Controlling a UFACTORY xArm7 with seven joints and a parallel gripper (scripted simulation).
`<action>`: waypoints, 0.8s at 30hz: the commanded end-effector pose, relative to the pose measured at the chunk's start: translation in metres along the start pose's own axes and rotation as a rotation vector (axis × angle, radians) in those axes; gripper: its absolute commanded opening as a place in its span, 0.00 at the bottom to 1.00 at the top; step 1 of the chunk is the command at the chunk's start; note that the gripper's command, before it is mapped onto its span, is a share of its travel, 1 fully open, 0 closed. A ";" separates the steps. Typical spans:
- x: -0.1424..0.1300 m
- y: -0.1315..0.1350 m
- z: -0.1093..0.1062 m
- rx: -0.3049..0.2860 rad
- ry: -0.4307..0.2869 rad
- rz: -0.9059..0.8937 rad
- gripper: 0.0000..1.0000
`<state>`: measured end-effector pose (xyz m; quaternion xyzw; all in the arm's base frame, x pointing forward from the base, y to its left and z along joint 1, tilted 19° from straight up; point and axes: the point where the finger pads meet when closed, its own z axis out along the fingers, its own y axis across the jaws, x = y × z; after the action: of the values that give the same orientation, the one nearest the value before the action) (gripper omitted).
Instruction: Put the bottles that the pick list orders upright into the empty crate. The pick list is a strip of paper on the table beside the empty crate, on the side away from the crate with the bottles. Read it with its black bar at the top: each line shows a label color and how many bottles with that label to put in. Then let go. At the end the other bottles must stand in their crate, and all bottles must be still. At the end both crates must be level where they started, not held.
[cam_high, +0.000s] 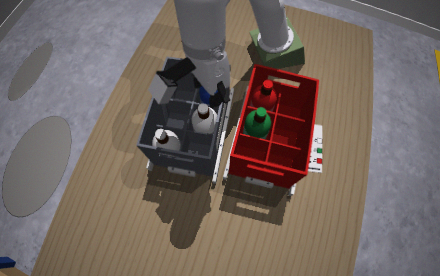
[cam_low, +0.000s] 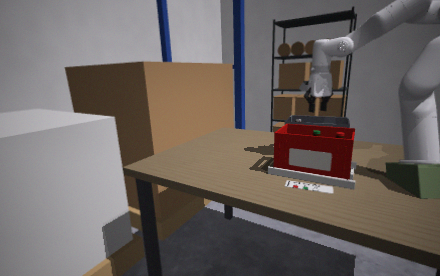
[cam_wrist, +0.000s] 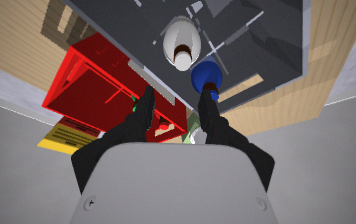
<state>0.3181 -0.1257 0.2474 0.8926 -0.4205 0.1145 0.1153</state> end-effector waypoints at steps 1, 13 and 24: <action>0.015 0.010 -0.001 0.004 0.002 -0.002 0.65; 0.015 0.010 -0.001 0.004 0.002 -0.002 0.65; 0.015 0.010 0.011 0.004 0.002 -0.002 0.65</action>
<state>0.3195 -0.1444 0.2460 0.8932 -0.4196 0.1140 0.1143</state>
